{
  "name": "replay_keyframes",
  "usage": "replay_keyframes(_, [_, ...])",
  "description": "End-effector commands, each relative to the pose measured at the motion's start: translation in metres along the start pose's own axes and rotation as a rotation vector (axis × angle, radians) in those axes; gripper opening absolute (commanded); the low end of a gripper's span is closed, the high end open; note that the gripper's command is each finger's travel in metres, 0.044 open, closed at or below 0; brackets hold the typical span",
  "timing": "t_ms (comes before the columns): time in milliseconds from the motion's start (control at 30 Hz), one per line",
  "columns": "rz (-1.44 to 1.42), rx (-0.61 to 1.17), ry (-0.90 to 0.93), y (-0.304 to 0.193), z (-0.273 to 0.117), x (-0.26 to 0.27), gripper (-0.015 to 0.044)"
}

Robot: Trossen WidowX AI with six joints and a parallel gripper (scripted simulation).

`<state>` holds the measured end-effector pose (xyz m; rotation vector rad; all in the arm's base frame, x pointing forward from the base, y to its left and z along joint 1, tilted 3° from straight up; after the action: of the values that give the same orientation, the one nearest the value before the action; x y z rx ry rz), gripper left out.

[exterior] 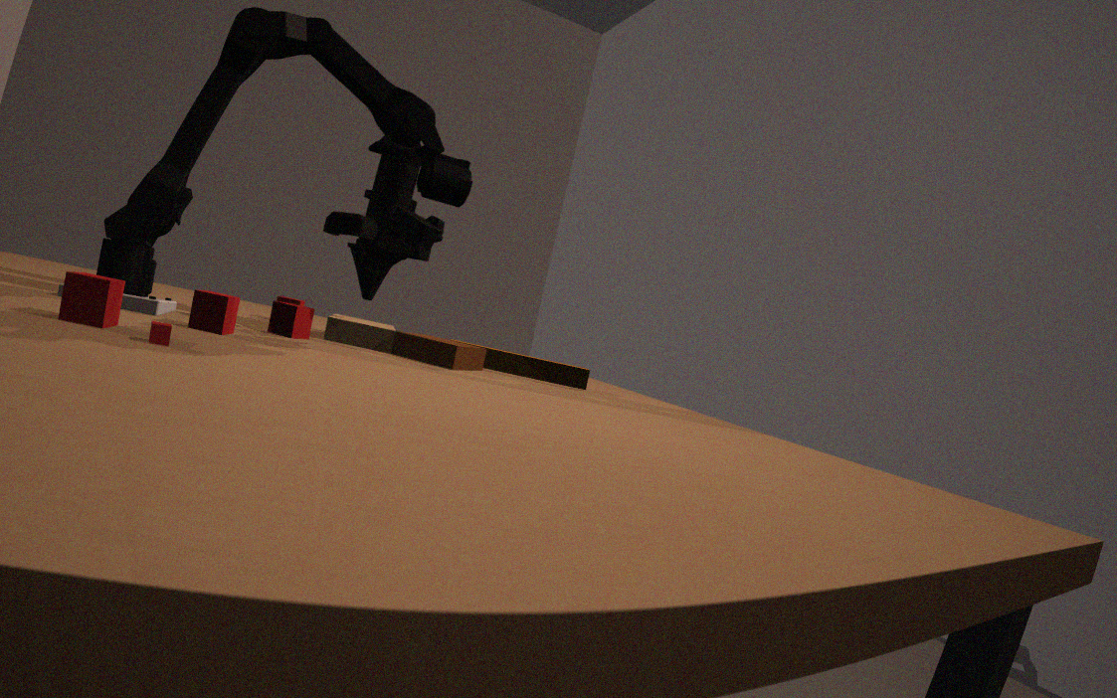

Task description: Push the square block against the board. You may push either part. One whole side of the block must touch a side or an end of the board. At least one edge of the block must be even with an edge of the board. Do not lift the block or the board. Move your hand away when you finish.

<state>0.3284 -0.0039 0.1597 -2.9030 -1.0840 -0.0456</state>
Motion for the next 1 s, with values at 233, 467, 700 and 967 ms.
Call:
replay_keyframes(233, [-0.397, -0.001, 0.003, -0.010, -0.002, 0.030, 0.0000])
replay_keyframes(467, [-0.638, 0.001, 0.006, -0.019, -0.002, 0.048, 0.0000])
replay_keyframes(700, [-0.878, 0.003, 0.010, -0.030, -0.002, 0.065, 0.0000])
replay_keyframes(967, [-1.152, 0.001, 0.012, -0.041, -0.002, 0.084, 0.0000])
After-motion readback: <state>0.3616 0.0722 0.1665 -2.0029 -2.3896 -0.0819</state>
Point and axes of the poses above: the point midway between the two fingers, 35 mm back from their tips, its own z axis out along the fingers, its own x axis across the jaws, y = z × x, the point moved 7 cm from there along -z, back along the fingers, and after that the axes turned 2 degrees about -z, right-handed, at the moved point
